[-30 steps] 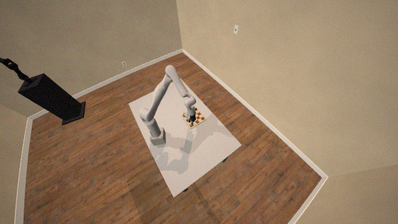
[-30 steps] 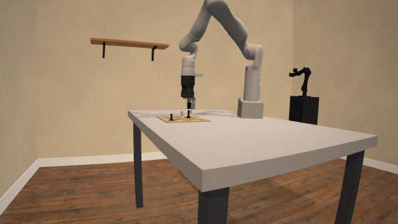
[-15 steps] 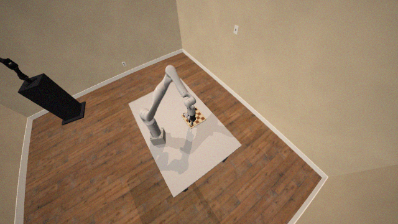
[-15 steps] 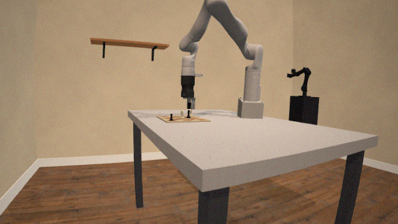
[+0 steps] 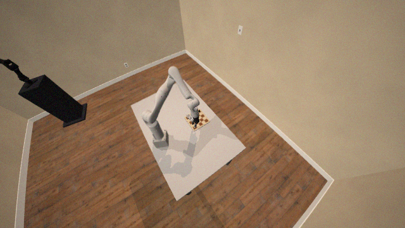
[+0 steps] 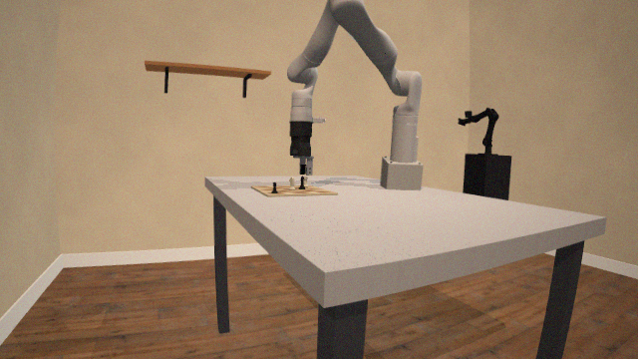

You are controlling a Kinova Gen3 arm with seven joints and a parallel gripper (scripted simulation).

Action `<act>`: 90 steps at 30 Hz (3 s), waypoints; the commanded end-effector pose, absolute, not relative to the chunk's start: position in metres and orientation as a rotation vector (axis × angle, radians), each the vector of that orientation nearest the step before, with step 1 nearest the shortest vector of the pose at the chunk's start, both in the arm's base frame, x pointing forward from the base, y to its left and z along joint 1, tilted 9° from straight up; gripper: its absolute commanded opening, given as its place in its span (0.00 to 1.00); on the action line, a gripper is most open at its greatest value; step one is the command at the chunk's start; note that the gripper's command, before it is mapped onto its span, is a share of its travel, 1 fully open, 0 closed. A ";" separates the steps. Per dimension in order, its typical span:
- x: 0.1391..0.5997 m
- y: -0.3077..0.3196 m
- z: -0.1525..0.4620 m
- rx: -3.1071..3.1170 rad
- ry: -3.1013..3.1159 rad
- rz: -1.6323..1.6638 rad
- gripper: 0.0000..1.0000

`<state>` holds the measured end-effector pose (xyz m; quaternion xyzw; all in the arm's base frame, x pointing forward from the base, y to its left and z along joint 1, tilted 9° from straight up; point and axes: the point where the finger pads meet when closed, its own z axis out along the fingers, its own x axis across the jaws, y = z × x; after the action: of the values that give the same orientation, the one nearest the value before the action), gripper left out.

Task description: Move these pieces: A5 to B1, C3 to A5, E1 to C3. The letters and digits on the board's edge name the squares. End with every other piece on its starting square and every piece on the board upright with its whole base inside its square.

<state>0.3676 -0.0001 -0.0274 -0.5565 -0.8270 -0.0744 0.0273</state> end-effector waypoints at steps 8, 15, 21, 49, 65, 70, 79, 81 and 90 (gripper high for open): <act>0.368 0.000 -0.027 -1.720 -2.555 -0.231 0.73; 0.368 0.000 -0.027 -1.720 -2.555 -0.231 0.73; 0.368 0.000 -0.027 -1.720 -2.555 -0.231 0.73; 0.369 0.003 -0.046 -1.720 -2.555 -0.231 0.73; 0.369 0.005 -0.058 -1.720 -2.555 -0.231 0.73; 0.369 0.005 -0.058 -1.720 -2.555 -0.231 0.73; 0.369 0.005 -0.058 -1.720 -2.555 -0.231 0.73; 0.369 0.005 -0.058 -1.720 -2.555 -0.231 0.73; 0.369 0.005 -0.058 -1.720 -2.555 -0.231 0.73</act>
<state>0.3688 0.0047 -0.0585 -0.5565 -0.8270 -0.0744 0.0273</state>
